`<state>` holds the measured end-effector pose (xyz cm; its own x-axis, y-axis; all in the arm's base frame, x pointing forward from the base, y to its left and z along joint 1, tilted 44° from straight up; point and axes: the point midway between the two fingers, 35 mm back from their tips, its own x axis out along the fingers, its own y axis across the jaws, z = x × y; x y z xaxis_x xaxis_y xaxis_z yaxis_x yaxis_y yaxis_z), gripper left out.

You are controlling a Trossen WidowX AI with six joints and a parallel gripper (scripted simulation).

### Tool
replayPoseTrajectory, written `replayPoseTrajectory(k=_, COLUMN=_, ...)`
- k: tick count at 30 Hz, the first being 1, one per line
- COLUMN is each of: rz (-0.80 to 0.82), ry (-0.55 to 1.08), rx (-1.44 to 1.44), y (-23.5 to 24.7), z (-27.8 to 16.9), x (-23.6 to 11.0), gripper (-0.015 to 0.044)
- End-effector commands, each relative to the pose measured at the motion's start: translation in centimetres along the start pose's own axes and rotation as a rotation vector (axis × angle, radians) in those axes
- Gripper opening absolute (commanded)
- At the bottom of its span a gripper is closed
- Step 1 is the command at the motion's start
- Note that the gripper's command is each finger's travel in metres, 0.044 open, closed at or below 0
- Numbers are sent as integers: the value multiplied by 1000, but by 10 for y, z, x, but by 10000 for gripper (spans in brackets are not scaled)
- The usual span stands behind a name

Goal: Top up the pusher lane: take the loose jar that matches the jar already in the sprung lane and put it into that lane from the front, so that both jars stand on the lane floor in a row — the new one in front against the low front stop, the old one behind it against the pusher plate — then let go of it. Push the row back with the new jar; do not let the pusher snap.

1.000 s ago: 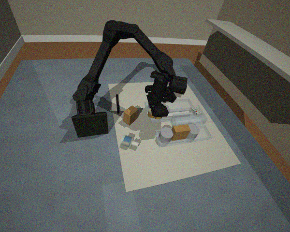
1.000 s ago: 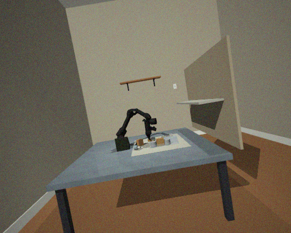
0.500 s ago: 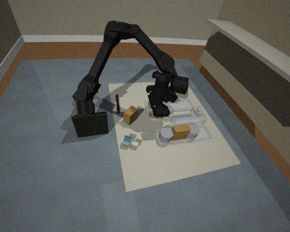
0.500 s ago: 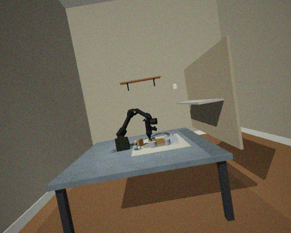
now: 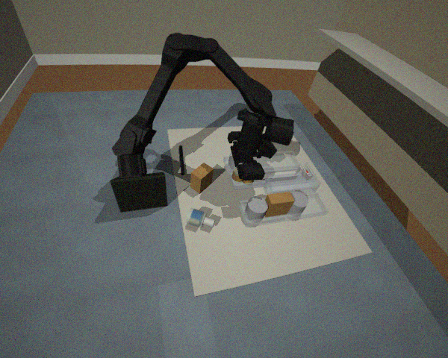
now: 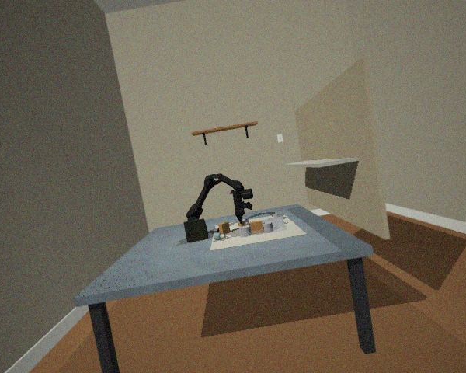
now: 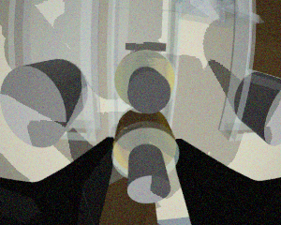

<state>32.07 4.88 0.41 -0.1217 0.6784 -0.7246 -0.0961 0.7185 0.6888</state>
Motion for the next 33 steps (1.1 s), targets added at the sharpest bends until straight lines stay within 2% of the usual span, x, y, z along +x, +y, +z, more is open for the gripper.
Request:
replayPoseTrajectory(k=1, rz=2, ry=-22, rx=-9, y=1, z=10, x=-4, gripper=0)
replayPoseTrajectory(k=33, rz=2, ry=-22, rx=-10, y=2, z=16, x=-5, gripper=0)
